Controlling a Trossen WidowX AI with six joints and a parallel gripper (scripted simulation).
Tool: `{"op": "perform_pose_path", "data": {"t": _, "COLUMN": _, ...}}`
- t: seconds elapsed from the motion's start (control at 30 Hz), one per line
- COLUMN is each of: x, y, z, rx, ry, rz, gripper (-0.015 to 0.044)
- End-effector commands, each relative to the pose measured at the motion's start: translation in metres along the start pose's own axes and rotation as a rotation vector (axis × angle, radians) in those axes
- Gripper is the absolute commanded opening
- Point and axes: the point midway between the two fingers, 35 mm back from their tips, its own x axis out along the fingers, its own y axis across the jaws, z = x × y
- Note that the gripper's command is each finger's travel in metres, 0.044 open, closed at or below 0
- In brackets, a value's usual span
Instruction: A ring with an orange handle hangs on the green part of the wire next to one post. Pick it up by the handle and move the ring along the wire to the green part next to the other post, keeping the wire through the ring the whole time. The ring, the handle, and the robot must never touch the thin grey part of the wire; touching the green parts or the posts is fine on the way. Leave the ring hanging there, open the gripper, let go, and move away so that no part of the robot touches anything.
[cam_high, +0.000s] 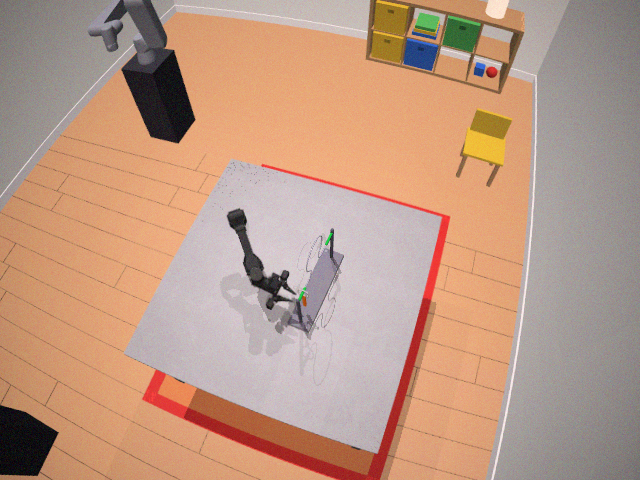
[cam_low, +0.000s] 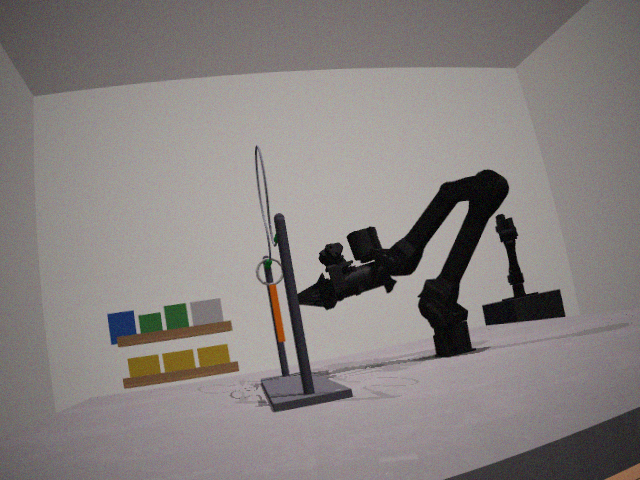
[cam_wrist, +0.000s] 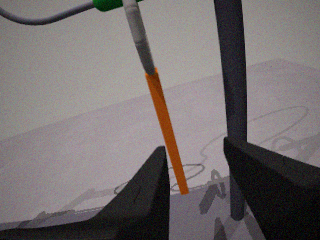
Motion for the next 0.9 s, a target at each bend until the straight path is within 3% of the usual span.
{"op": "perform_pose_path", "data": {"t": 0.0, "x": -0.014, "y": -0.003, "z": -0.061, "rx": -0.028, "ry": 0.098, "rz": -0.006, "gripper": 0.0160}}
{"op": "perform_pose_path", "data": {"t": 0.13, "x": -0.028, "y": 0.000, "z": -0.099, "rx": -0.042, "ry": 0.154, "rz": -0.006, "gripper": 0.0160}}
{"op": "perform_pose_path", "data": {"t": 0.47, "x": -0.031, "y": 0.001, "z": -0.101, "rx": -0.042, "ry": 0.158, "rz": -0.005, "gripper": 0.0160}}
{"op": "perform_pose_path", "data": {"t": 0.87, "x": 0.012, "y": 0.006, "z": -0.058, "rx": -0.113, "ry": 0.041, "rz": 0.015, "gripper": 0.0160}}
